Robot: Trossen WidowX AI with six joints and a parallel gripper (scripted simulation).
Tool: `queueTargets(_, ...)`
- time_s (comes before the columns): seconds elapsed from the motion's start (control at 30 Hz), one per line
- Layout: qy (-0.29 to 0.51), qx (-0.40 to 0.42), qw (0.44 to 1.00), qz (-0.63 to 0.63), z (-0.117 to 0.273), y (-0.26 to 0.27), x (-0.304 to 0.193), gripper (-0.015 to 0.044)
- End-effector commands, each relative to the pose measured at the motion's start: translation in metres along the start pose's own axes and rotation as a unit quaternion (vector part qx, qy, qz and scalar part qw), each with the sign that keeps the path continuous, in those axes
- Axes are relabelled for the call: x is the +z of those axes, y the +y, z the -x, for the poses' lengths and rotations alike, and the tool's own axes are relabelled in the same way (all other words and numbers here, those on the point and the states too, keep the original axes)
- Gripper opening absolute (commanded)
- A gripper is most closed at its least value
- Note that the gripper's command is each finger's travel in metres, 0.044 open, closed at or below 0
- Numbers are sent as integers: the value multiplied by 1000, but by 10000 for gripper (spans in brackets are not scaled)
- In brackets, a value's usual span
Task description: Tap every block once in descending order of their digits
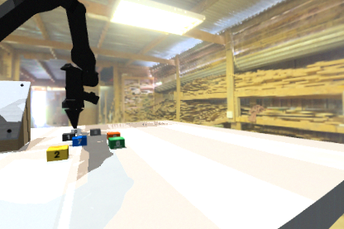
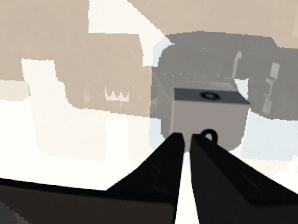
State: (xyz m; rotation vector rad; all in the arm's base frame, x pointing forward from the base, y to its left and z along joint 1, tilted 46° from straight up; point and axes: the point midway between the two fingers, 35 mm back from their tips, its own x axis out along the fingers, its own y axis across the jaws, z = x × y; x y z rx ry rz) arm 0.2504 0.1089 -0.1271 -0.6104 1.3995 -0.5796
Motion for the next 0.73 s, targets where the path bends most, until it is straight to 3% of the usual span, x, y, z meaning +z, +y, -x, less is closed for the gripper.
queueTargets(0.0, 0, 0, 1000, 1, 3, 0, 0, 20)
queueTargets(0.1, 1, -4, 1000, 4, 27, -1, -2, 20)
queueTargets(0.23, 1, -4, 1000, 4, 27, -1, -2, 20)
queueTargets(0.53, 2, -1, 1000, 4, 107, 36, -4, 256)
queueTargets(0.67, 2, -1, 1000, 4, 109, 37, -4, 361)
queueTargets(0.7, 2, -1, 1000, 4, 109, 37, -4, 361)
